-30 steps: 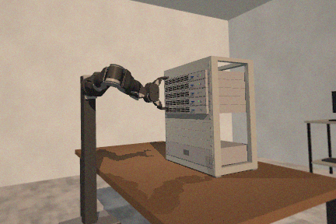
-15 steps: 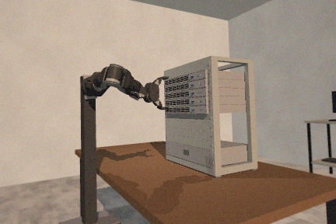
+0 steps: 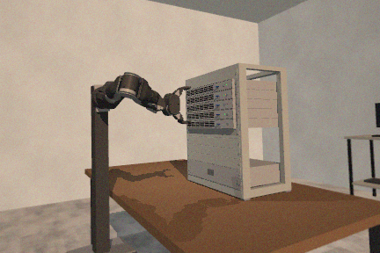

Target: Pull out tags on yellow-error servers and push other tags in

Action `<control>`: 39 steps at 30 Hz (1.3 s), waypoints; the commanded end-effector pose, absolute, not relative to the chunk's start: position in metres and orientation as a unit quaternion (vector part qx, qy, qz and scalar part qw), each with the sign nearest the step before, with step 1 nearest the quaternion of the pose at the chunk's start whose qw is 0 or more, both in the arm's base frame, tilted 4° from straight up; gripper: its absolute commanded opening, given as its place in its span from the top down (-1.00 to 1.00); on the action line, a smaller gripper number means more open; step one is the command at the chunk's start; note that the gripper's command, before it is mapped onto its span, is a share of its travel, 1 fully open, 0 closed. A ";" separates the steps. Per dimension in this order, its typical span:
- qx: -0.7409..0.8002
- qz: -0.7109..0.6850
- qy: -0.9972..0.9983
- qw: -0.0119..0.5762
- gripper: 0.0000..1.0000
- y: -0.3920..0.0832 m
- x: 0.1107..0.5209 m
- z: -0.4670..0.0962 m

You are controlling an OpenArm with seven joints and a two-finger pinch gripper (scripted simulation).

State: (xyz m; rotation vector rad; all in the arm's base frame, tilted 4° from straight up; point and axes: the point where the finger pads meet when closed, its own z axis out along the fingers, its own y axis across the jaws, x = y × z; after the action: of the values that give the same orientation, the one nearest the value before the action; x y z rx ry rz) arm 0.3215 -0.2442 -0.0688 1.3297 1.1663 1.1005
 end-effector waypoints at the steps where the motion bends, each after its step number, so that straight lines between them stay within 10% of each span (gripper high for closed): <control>1: 0.550 0.455 0.482 0.508 -1.00 -0.245 0.321 -0.068; 39: 0.552 0.455 0.482 0.506 -1.00 -0.319 0.416 -0.143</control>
State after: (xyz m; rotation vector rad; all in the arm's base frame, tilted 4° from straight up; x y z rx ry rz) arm 0.4146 -0.3225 -0.1425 1.3381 1.1442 1.0837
